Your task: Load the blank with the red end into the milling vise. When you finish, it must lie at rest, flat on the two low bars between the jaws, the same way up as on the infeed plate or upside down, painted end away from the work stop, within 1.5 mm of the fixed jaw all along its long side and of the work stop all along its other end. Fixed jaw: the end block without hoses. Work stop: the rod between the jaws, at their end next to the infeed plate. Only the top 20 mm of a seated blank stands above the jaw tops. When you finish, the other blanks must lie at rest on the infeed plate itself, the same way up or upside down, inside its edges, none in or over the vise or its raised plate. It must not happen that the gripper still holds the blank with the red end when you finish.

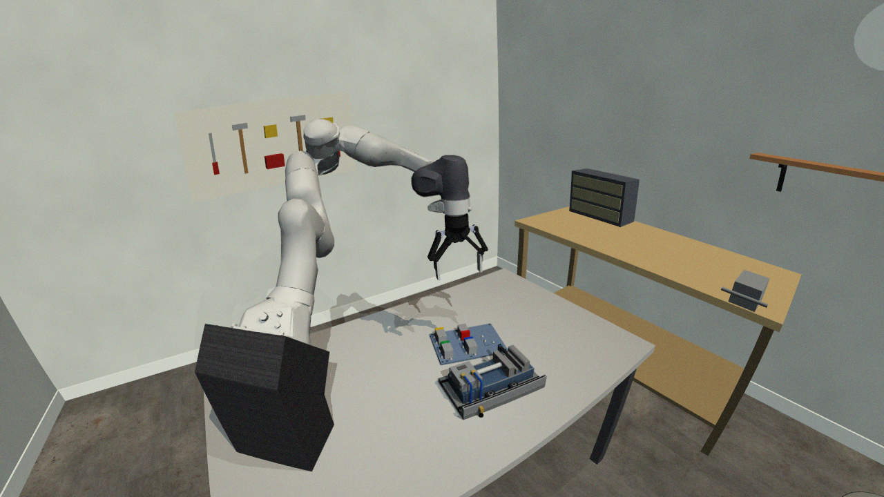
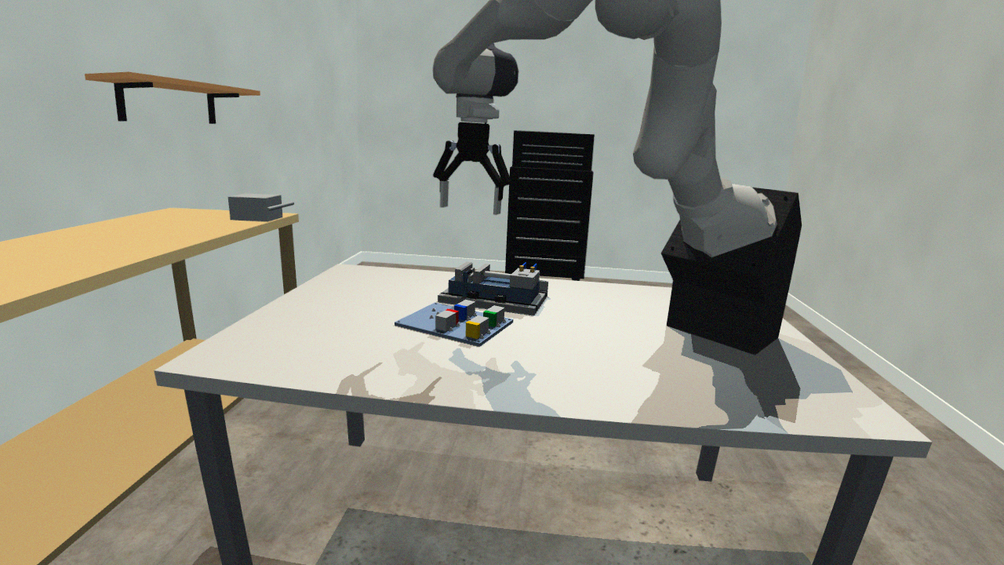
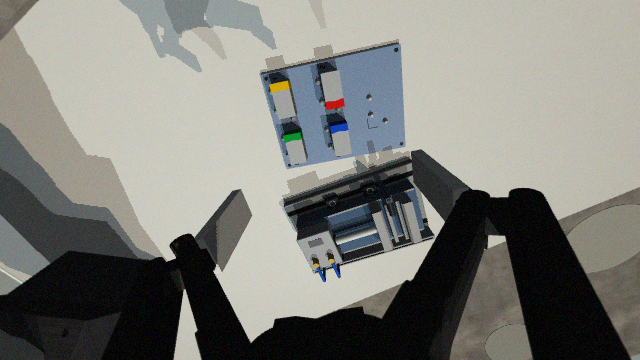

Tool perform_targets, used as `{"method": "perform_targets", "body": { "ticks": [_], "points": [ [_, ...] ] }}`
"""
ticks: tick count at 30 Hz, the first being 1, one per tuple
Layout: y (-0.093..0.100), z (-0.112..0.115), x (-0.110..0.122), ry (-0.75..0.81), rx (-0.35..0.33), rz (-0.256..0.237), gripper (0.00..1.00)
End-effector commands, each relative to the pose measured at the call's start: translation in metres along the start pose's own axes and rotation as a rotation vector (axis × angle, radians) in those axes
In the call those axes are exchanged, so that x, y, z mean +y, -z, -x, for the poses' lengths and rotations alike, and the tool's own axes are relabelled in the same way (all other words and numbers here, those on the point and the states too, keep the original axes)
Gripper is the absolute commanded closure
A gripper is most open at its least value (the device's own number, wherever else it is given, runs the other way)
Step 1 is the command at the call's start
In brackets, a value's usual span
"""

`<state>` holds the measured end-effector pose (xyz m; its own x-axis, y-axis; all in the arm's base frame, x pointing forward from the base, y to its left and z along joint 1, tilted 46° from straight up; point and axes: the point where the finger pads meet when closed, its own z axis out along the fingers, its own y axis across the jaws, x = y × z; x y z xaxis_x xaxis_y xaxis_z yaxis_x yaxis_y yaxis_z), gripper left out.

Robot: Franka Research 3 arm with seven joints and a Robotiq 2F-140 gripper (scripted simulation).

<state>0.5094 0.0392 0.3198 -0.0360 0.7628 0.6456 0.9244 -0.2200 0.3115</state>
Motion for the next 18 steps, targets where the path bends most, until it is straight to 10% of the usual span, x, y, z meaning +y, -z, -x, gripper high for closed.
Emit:
{"method": "perform_targets", "body": {
  "ticks": [1, 18],
  "points": [
    [-0.001, -0.003, -0.009, -0.054, 0.012, -0.032, 0.00],
    [0.023, -0.018, -0.008, -0.054, 0.012, -0.032, 0.00]
  ]
}}
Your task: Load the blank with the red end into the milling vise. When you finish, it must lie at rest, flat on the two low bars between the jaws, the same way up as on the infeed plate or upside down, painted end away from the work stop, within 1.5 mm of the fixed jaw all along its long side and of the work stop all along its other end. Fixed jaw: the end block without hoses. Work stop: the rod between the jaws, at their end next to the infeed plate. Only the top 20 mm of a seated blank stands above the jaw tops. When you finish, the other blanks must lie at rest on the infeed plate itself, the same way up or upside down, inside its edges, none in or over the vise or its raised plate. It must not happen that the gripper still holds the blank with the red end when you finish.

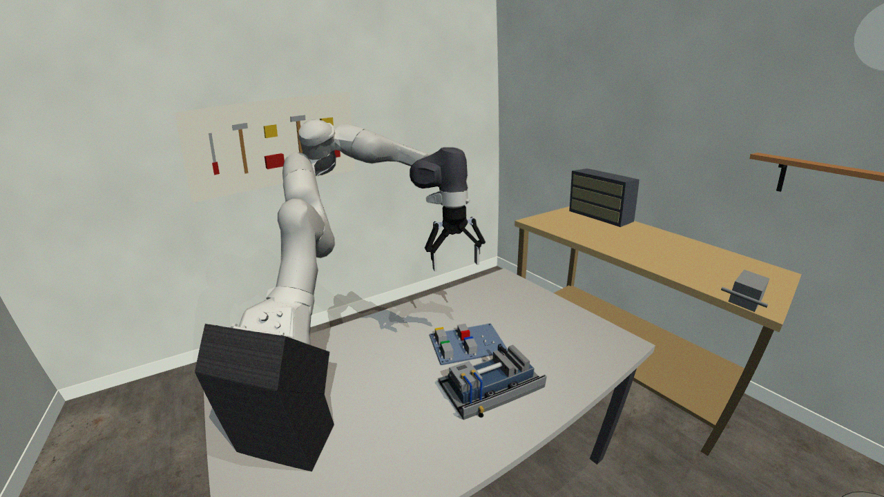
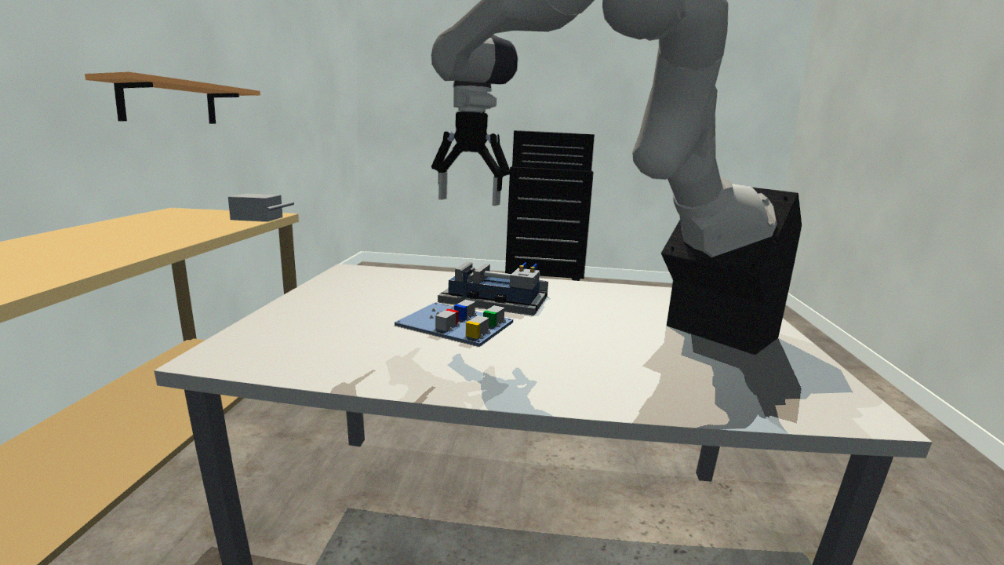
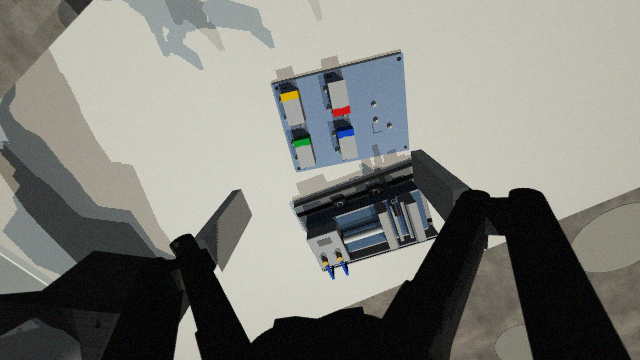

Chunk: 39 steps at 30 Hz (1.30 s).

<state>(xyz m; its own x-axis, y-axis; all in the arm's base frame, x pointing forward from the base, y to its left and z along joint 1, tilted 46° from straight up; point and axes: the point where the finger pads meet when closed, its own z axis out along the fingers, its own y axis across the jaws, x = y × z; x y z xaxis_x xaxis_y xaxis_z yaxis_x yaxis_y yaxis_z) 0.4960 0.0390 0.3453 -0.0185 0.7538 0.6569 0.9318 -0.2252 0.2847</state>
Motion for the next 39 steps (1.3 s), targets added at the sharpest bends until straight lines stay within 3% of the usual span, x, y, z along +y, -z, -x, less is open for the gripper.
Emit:
{"method": "perform_targets", "body": {
  "ticks": [1, 39],
  "points": [
    [0.000, -0.001, -0.004, -0.032, 0.005, -0.013, 0.00],
    [-0.013, 0.007, -0.004, -0.032, 0.005, -0.013, 0.00]
  ]
}}
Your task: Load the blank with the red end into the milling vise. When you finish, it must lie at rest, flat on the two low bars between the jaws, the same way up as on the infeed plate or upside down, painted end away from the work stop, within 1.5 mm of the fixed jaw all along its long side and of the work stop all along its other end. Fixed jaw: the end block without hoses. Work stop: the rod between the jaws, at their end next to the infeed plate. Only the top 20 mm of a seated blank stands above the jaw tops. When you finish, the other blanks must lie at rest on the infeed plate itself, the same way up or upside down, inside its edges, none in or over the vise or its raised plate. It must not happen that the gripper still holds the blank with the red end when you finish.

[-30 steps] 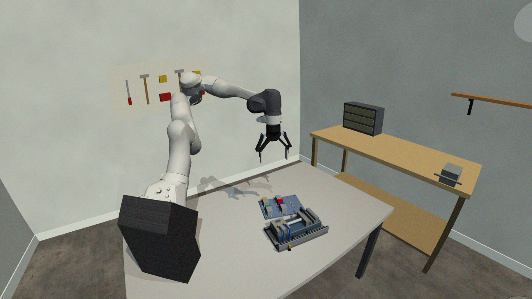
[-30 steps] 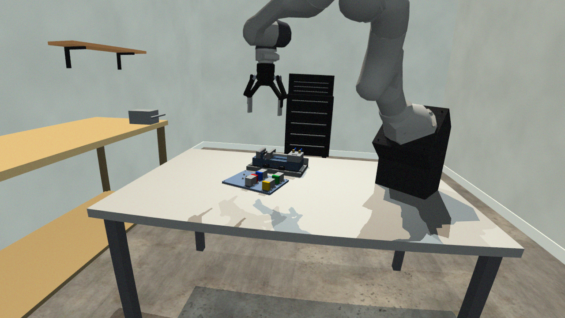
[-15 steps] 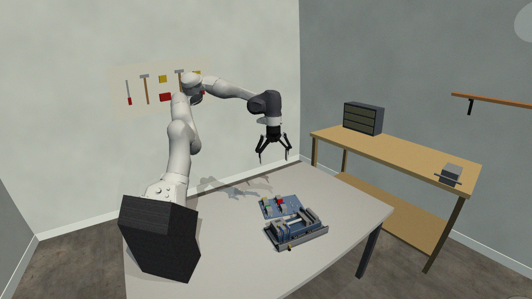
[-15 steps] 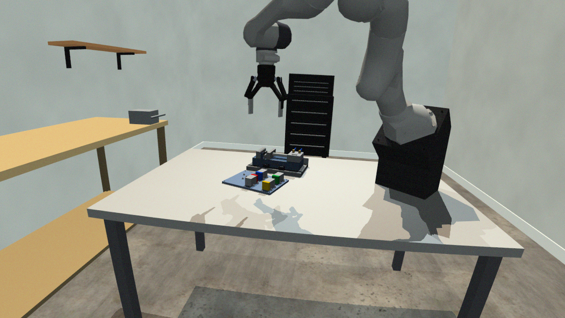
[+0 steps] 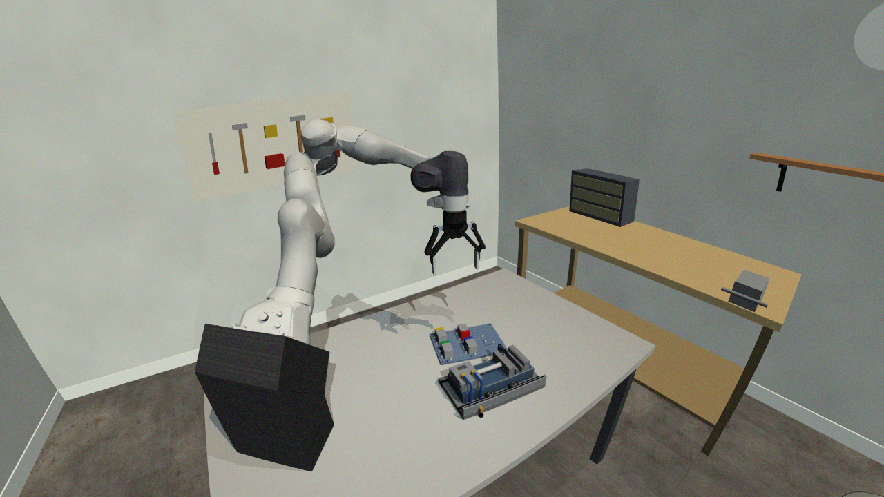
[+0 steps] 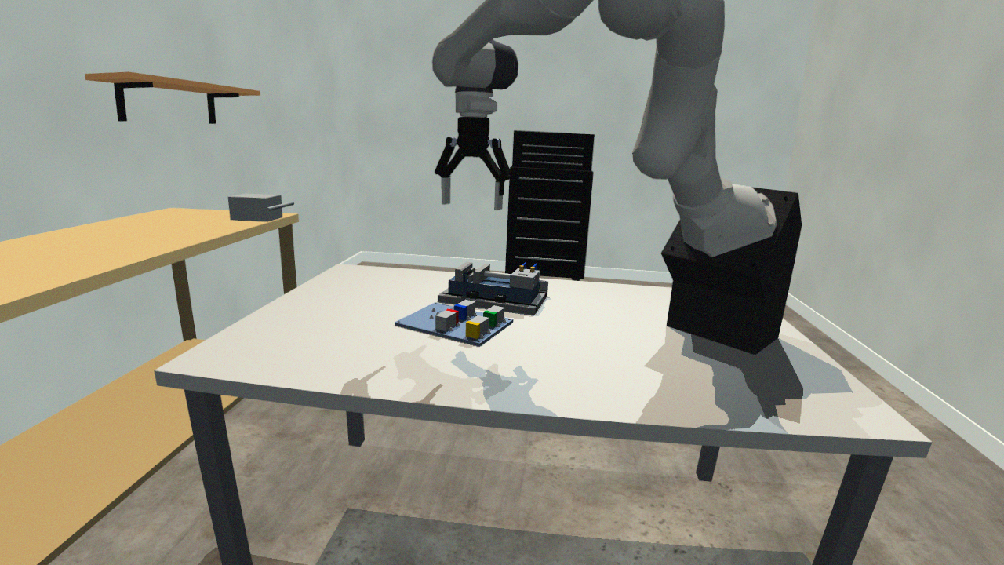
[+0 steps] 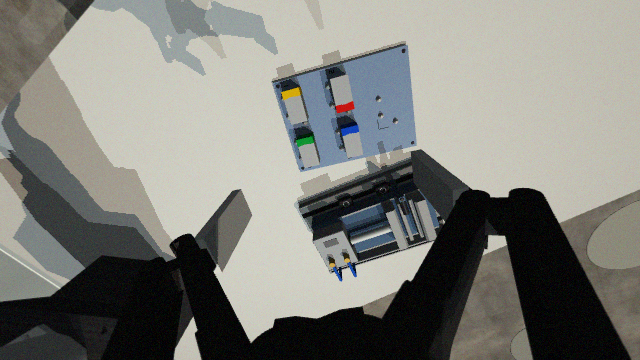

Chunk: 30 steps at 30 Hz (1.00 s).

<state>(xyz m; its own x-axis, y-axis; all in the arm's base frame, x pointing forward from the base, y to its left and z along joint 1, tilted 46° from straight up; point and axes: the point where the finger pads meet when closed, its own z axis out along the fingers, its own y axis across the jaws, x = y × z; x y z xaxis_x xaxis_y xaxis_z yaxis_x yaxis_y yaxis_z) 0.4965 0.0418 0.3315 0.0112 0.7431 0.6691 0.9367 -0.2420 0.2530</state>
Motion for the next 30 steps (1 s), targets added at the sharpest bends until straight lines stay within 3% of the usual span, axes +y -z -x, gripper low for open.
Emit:
{"method": "perform_targets", "body": {
  "ticks": [1, 18, 23, 30],
  "points": [
    [-0.0015, -0.0002, -0.0001, 0.001, 0.000, 0.000, 0.00],
    [-0.0041, 0.0011, 0.0001, 0.001, 0.000, 0.000, 0.00],
    [-0.0063, 0.0034, 0.0006, 0.227, -0.001, 0.002, 0.00],
    [-0.0063, 0.0034, 0.0006, 0.227, -0.001, 0.002, 0.00]
  ]
}}
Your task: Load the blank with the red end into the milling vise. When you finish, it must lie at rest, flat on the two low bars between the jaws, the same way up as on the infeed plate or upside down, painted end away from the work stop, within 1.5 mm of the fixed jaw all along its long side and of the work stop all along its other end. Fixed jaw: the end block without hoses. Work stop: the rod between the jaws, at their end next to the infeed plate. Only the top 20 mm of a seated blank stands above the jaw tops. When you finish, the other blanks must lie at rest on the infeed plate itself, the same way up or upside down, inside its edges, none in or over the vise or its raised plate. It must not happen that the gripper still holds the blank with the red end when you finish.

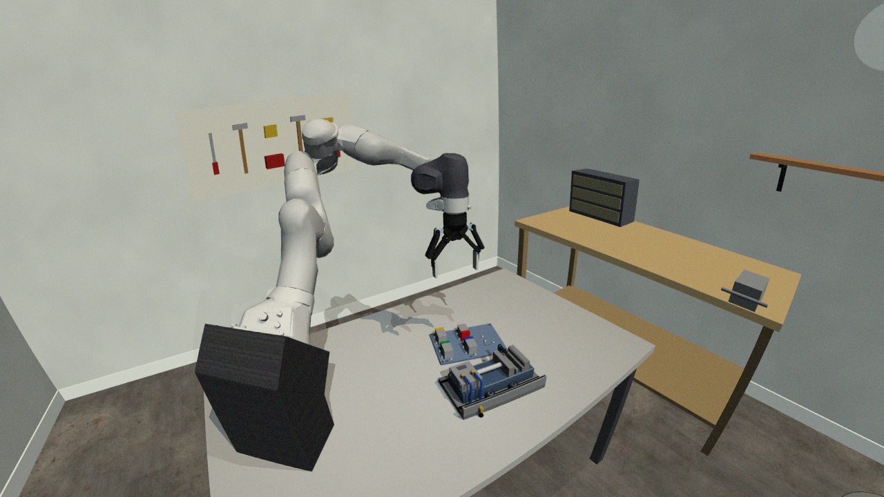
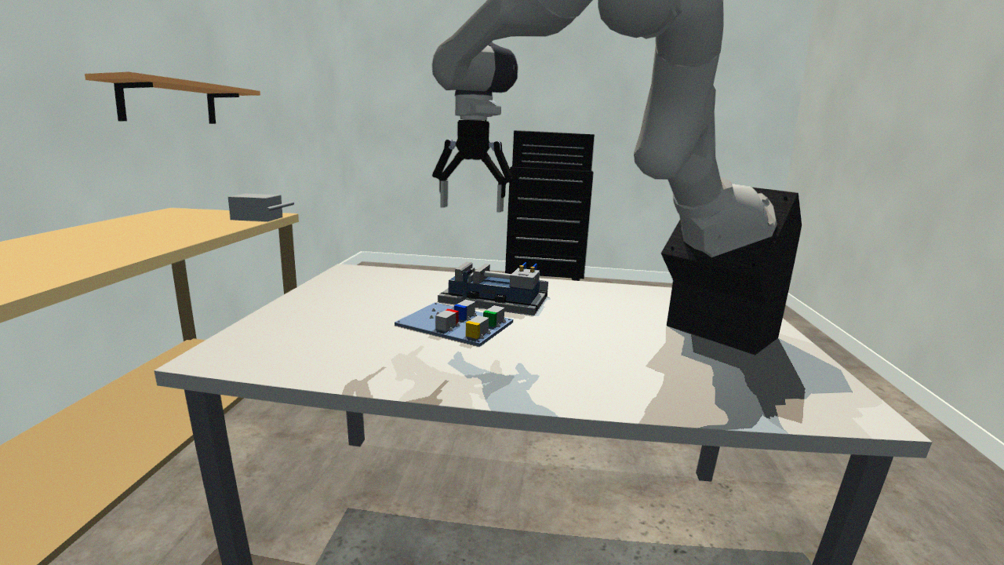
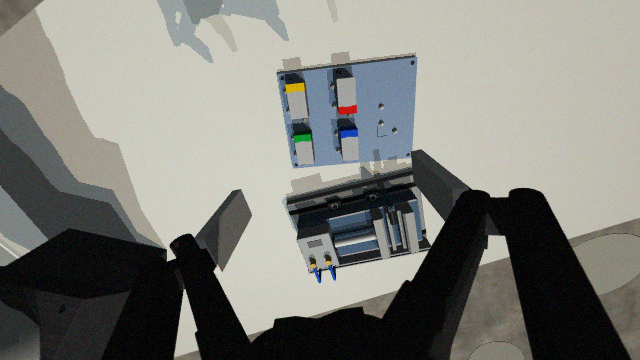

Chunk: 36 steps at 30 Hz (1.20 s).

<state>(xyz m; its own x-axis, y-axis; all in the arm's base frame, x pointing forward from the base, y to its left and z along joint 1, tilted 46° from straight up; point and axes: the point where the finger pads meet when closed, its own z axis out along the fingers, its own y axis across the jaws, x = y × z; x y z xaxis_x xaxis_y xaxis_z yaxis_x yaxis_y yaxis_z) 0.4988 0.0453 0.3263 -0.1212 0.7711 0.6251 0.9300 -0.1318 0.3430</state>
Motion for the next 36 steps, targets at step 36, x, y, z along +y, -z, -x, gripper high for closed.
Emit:
{"method": "perform_targets", "body": {
  "ticks": [36],
  "points": [
    [0.0017, 0.0021, 0.0000, 0.316, 0.000, 0.005, 0.00]
  ]
}}
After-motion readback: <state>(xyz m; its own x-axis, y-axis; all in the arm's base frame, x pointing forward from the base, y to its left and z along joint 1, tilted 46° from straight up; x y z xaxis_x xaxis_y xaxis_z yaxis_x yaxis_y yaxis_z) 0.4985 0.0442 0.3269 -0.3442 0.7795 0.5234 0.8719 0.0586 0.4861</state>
